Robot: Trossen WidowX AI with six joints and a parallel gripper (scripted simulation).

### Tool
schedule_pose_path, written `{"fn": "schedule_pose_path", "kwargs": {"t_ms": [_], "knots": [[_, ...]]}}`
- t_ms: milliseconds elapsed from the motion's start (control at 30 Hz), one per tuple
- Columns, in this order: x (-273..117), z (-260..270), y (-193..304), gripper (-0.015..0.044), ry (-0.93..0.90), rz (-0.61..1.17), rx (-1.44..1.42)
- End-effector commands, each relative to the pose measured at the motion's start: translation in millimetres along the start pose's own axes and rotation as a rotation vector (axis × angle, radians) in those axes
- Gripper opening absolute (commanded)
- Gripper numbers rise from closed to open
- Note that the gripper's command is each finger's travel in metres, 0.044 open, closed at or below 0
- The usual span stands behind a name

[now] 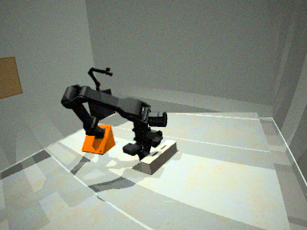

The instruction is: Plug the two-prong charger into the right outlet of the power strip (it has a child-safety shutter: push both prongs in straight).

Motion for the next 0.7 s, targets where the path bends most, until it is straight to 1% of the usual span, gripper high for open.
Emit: {"fn": "schedule_pose_path", "kwargs": {"t_ms": [0, 667], "knots": [[-1.2, -0.3, -2.2, 0.0, 0.002, -0.004, -0.003], [-1.8, -0.6, -6.9, 0.0, 0.002, -0.005, -0.002]]}}
Point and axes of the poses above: the point midway between the two fingers, 35 mm back from their tips, its own x axis out along the fingers, its own z axis across the jaws, y = z × x, the point moved 7 cm from there along -x, back along the fingers, and after that the axes turned 1 degree about x, right-handed, at the moved point
